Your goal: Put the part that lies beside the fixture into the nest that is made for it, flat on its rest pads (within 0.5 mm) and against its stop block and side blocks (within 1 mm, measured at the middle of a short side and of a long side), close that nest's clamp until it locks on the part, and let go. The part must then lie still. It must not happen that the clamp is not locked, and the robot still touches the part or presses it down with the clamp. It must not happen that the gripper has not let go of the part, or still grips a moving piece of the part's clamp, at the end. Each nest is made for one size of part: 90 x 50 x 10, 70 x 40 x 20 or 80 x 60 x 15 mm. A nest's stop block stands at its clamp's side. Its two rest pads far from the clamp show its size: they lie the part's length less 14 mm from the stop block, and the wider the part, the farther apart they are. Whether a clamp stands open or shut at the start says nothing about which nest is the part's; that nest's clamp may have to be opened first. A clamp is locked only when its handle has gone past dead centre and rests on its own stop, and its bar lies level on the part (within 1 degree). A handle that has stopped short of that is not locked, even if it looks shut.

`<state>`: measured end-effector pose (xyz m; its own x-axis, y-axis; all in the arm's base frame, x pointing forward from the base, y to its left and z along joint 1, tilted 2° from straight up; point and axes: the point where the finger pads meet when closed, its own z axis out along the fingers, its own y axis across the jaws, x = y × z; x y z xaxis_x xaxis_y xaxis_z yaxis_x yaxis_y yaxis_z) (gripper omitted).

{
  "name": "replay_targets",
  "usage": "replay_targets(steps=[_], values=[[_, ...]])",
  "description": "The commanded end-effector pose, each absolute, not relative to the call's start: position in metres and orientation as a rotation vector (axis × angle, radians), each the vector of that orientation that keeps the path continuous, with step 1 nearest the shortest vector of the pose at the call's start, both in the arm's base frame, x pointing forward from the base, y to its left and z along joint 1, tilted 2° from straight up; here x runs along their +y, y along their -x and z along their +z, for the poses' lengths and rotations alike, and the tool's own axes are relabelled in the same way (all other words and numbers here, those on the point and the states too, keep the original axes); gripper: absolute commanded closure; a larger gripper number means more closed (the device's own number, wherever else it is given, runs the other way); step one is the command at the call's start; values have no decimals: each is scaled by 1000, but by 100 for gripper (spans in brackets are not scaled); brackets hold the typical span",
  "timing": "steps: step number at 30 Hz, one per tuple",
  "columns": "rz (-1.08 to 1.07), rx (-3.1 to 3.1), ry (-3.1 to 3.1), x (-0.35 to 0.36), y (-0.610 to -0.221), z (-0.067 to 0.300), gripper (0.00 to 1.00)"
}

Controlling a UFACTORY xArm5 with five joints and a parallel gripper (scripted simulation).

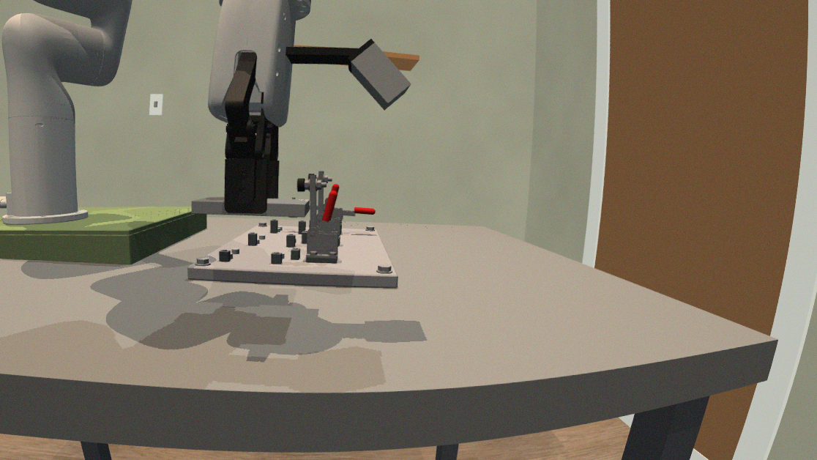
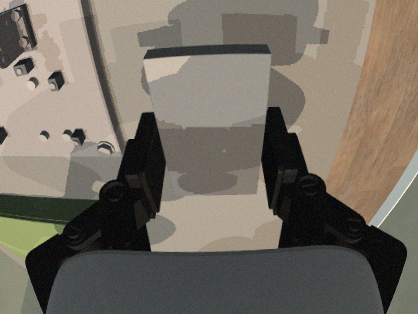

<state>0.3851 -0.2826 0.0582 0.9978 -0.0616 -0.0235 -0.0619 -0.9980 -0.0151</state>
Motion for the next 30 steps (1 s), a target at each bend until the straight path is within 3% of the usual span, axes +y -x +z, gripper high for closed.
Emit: replay_targets(steps=[1,30], values=[[32,97,3126,-283,-386,74,100],[32,97,3126,-283,-387,92,100]])
